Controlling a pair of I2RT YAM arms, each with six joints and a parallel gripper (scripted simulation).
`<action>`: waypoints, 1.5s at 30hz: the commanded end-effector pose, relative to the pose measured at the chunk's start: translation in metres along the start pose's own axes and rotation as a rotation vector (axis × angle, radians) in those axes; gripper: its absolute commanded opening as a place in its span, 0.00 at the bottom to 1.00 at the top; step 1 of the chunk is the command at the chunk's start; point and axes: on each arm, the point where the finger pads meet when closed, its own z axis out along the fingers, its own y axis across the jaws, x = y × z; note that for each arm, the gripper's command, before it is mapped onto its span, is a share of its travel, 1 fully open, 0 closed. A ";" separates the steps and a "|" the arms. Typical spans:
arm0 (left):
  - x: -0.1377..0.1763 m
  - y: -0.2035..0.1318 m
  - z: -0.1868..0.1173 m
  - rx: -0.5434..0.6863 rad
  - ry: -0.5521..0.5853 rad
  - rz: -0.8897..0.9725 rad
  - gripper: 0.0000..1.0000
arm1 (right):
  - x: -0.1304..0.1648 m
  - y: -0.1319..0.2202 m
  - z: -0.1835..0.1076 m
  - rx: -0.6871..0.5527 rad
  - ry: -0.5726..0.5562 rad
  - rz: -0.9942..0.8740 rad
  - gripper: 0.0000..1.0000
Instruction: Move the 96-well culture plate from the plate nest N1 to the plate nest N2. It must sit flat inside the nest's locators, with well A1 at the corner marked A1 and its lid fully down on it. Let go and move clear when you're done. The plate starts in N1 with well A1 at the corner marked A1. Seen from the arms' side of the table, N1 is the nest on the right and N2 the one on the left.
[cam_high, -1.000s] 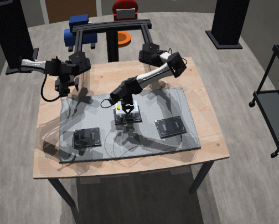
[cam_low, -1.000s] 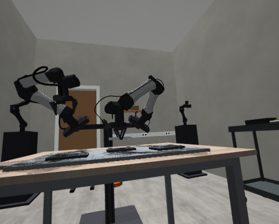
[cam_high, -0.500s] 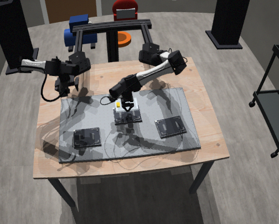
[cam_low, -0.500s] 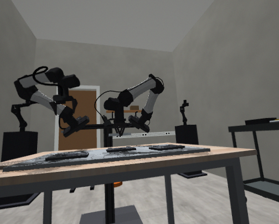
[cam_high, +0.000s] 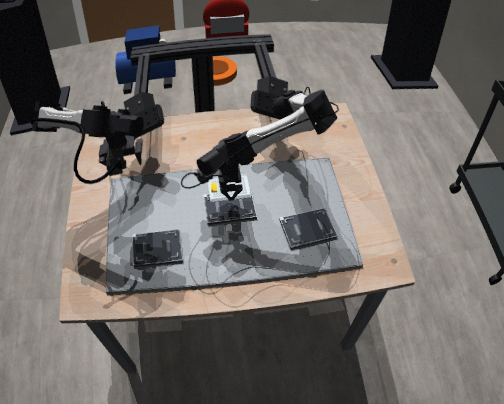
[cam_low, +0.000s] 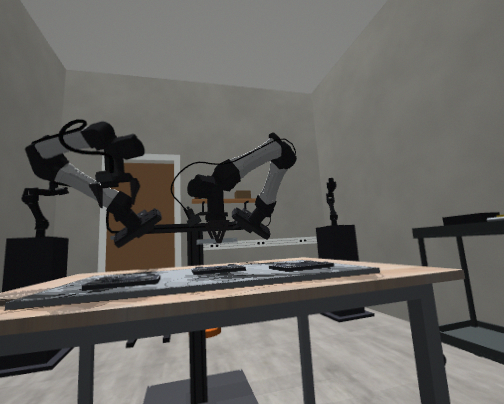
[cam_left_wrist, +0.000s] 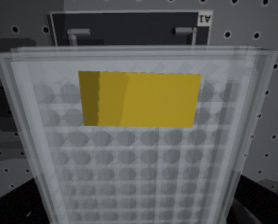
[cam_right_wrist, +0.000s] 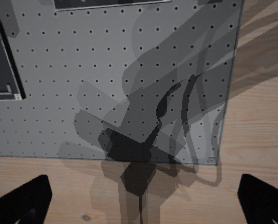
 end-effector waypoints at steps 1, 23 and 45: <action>-0.002 0.002 -0.005 -0.005 -0.008 -0.008 0.00 | 0.003 -0.001 -0.001 0.099 0.026 -0.019 1.00; 0.043 0.027 -0.001 -0.003 -0.002 -0.122 0.00 | 0.003 -0.001 -0.001 0.099 0.026 -0.019 1.00; 0.101 0.055 -0.001 0.003 -0.008 -0.118 0.00 | 0.003 -0.001 -0.001 0.099 0.026 -0.019 1.00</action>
